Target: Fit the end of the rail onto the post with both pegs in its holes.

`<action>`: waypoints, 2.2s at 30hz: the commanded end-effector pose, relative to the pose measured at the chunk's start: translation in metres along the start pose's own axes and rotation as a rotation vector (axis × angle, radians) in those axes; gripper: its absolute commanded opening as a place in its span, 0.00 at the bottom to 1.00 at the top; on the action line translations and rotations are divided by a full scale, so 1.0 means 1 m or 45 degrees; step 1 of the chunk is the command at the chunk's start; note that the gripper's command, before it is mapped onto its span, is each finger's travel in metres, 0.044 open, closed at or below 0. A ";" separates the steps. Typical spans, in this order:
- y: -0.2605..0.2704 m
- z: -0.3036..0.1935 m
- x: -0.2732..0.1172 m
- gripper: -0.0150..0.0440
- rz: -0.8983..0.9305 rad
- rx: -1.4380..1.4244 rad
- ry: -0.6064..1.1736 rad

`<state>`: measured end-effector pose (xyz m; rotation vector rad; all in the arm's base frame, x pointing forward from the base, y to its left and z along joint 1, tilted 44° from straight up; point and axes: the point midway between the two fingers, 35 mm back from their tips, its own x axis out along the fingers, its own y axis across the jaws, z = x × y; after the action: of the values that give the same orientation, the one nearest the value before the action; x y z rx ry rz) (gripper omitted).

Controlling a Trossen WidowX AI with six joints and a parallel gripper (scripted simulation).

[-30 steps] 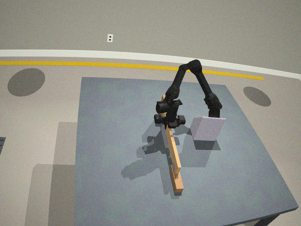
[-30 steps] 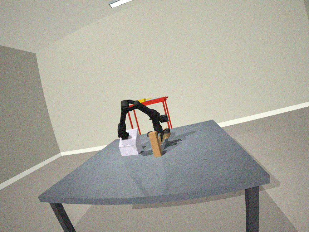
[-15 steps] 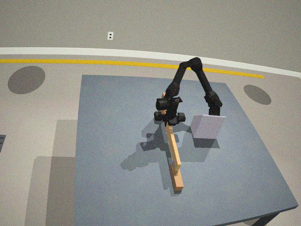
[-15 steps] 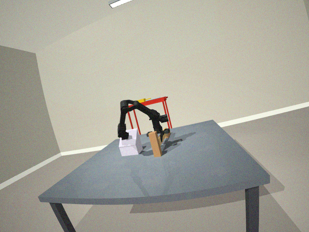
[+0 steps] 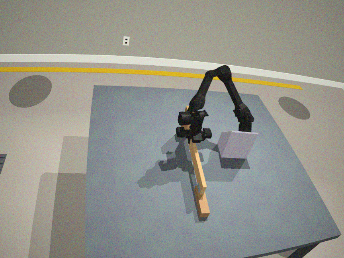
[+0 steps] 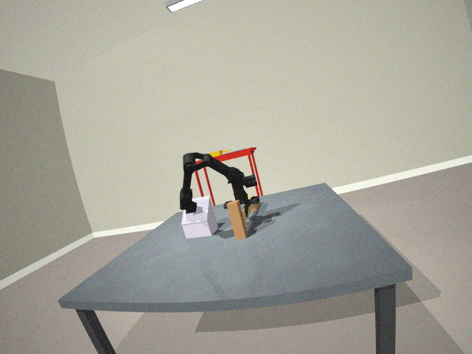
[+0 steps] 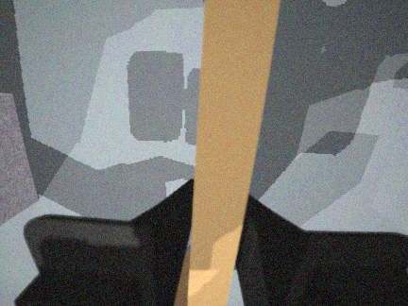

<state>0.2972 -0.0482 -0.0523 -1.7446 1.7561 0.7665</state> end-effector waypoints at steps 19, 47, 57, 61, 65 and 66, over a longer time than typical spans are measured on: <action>-0.002 -0.009 -0.004 0.25 -0.014 0.000 -0.001; -0.002 -0.017 -0.003 0.25 -0.014 0.000 -0.001; 0.000 -0.014 0.000 0.70 0.000 0.000 -0.001; 0.000 -0.014 0.000 0.88 0.000 0.000 -0.001; 0.000 -0.014 0.000 1.00 0.000 0.000 -0.001; 0.000 -0.014 0.000 1.00 0.000 0.000 -0.001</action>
<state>0.2976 -0.0580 -0.0425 -1.7432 1.7545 0.7683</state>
